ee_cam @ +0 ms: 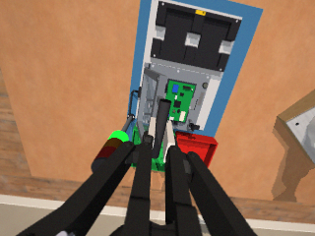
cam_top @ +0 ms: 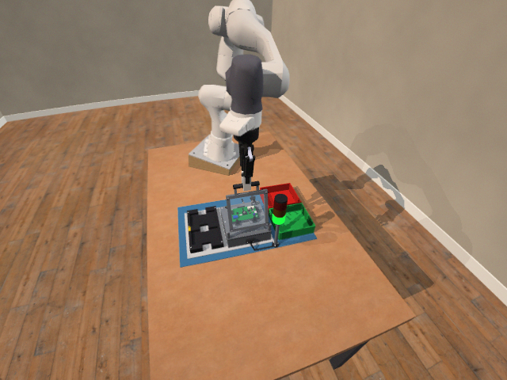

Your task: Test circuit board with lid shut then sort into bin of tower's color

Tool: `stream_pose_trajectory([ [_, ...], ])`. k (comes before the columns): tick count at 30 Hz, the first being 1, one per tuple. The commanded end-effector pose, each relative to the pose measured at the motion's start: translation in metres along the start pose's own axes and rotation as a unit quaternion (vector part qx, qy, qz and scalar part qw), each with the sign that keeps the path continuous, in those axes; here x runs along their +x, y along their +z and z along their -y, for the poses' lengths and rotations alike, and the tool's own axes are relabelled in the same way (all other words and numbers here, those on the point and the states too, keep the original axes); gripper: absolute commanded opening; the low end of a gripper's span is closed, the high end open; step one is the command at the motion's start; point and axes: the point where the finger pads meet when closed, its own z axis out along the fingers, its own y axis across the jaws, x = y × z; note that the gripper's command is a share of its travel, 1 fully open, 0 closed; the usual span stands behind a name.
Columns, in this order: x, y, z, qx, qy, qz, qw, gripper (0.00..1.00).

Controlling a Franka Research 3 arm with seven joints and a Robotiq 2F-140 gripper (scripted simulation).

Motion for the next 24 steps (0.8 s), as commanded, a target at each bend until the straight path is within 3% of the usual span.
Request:
stream_pose_trajectory([
  [1,-0.002,-0.003,0.010,0.004,0.000,0.000,1.000,0.00],
  [11,-0.002,-0.009,0.043,0.004,0.000,0.000,1.000,0.00],
  [24,-0.002,-0.009,0.060,0.004,0.000,0.000,1.000,0.00],
])
